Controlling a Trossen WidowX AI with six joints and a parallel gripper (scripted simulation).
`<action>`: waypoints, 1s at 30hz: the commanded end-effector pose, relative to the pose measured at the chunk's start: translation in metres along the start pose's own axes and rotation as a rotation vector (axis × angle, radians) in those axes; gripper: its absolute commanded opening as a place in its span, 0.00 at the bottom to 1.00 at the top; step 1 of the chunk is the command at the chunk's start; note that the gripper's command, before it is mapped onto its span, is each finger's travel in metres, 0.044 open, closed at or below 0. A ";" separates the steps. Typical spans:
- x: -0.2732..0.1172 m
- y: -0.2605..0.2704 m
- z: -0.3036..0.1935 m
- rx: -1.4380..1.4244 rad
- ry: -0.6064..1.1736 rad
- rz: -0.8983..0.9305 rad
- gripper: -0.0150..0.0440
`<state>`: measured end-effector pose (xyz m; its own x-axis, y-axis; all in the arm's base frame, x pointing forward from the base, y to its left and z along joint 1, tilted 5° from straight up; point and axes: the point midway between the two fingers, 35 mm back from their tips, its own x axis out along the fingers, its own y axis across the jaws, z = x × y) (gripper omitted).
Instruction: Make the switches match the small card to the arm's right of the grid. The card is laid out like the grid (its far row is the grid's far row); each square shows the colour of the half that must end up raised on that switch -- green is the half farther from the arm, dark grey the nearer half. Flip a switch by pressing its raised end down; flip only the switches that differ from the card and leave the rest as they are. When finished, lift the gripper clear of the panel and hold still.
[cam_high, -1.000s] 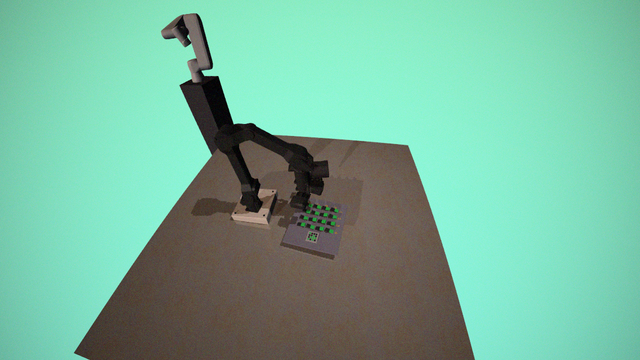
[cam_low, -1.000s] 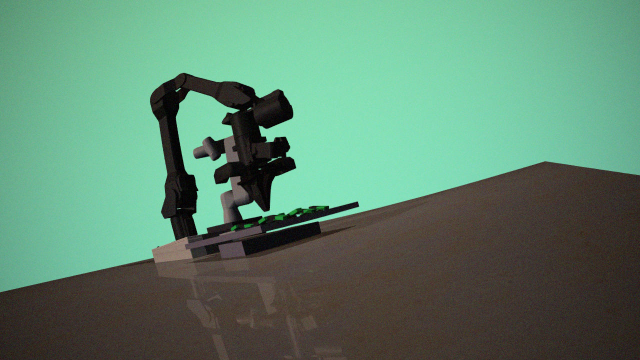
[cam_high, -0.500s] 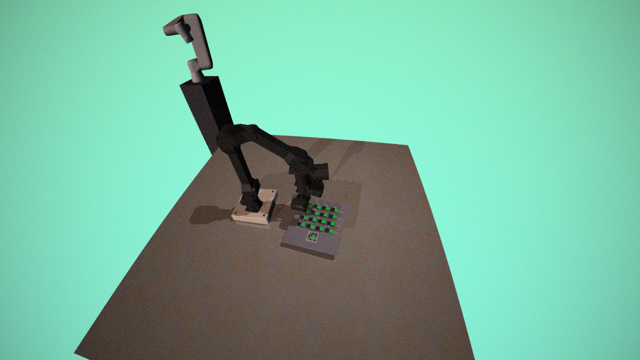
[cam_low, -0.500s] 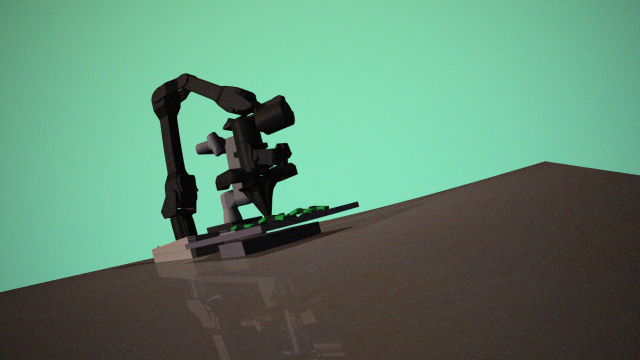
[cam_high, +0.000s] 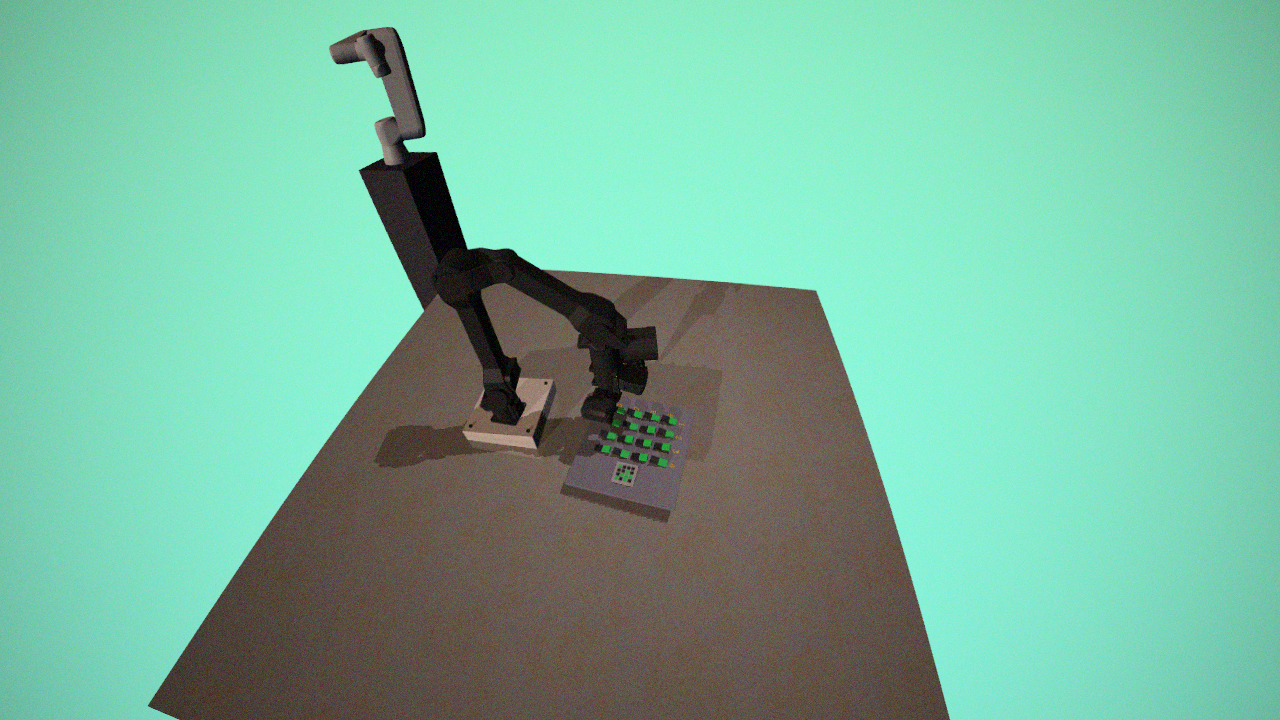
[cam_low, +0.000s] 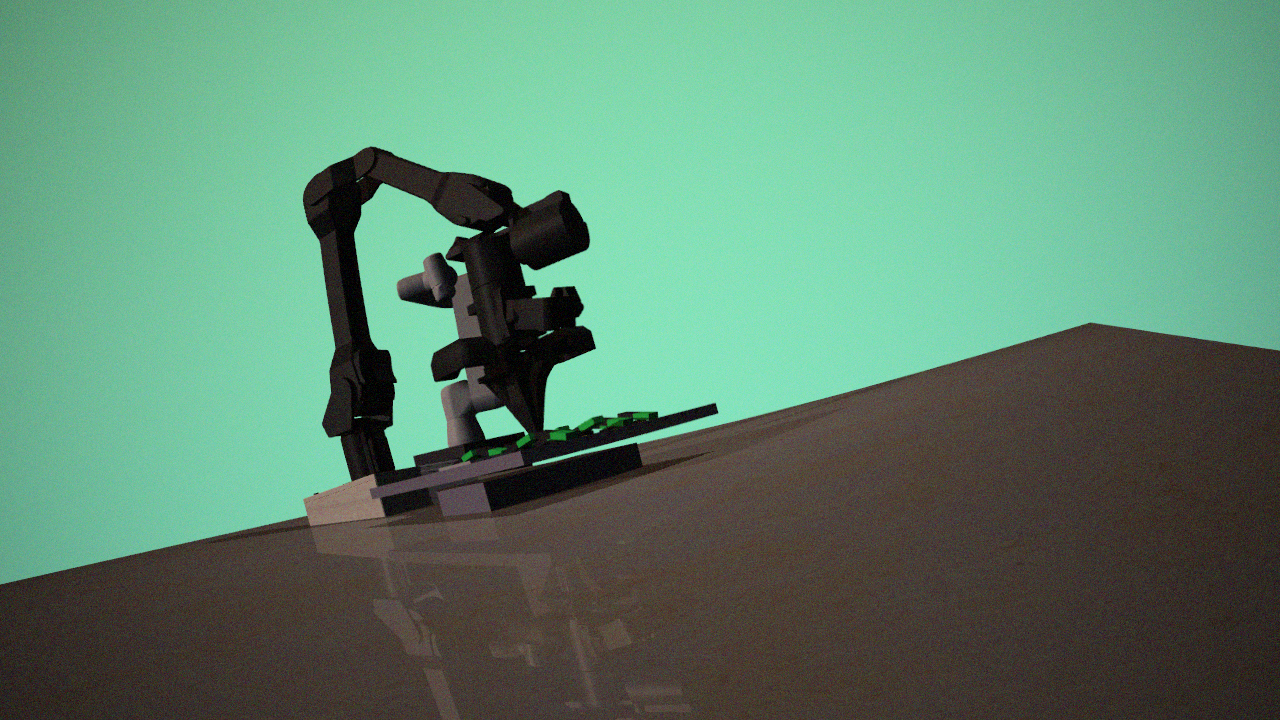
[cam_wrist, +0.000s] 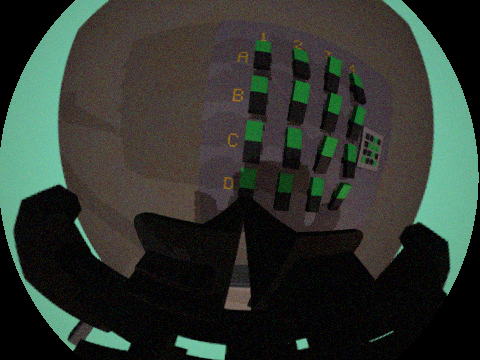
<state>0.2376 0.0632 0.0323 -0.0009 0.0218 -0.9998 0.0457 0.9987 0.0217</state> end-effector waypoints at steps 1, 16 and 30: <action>0.001 0.000 0.000 0.003 -0.002 -0.002 0.25; 0.003 0.000 0.000 0.003 -0.002 -0.002 0.25; 0.004 0.000 0.000 0.003 -0.002 -0.002 0.25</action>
<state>0.2372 0.0633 0.0286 -0.0022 0.0215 -0.9998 0.0453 0.9987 0.0214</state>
